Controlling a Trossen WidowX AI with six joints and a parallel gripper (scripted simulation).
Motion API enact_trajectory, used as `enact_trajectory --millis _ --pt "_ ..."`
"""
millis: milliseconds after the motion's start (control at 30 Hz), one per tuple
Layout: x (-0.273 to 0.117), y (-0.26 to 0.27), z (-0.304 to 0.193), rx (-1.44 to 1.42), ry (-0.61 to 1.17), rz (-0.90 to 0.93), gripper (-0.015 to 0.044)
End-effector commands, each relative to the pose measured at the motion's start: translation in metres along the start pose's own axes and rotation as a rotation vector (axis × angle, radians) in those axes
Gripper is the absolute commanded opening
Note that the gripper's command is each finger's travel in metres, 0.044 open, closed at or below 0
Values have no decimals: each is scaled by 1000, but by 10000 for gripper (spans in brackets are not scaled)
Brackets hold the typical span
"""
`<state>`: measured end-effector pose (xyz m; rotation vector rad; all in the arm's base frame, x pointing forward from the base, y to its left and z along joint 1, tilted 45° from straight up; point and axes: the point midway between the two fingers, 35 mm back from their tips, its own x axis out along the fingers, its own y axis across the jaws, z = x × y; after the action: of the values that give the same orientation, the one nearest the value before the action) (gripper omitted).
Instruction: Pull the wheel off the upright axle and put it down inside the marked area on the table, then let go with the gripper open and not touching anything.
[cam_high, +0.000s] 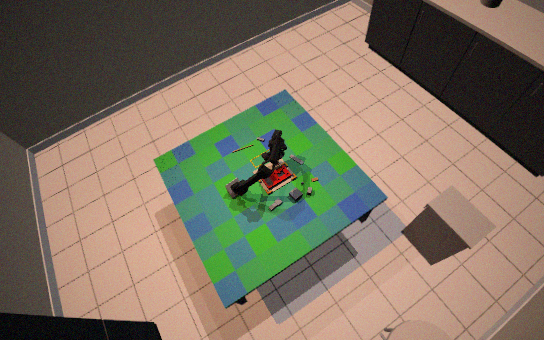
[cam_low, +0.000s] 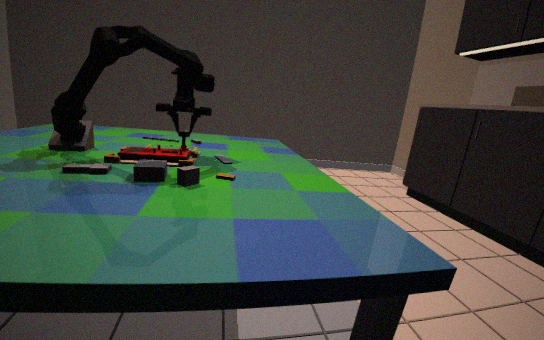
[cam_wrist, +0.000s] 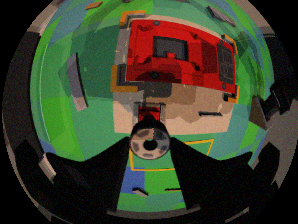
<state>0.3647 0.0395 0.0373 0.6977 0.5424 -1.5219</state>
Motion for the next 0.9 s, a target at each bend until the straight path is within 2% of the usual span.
enact_trajectory --millis 0,400,467,867 --pt "-2 0 0 3 4 -2 0" --pt "-34 0 1 3 5 -2 0" --pt "-28 0 1 0 1 0 0" --pt "-36 -35 -61 -12 15 -1 0"
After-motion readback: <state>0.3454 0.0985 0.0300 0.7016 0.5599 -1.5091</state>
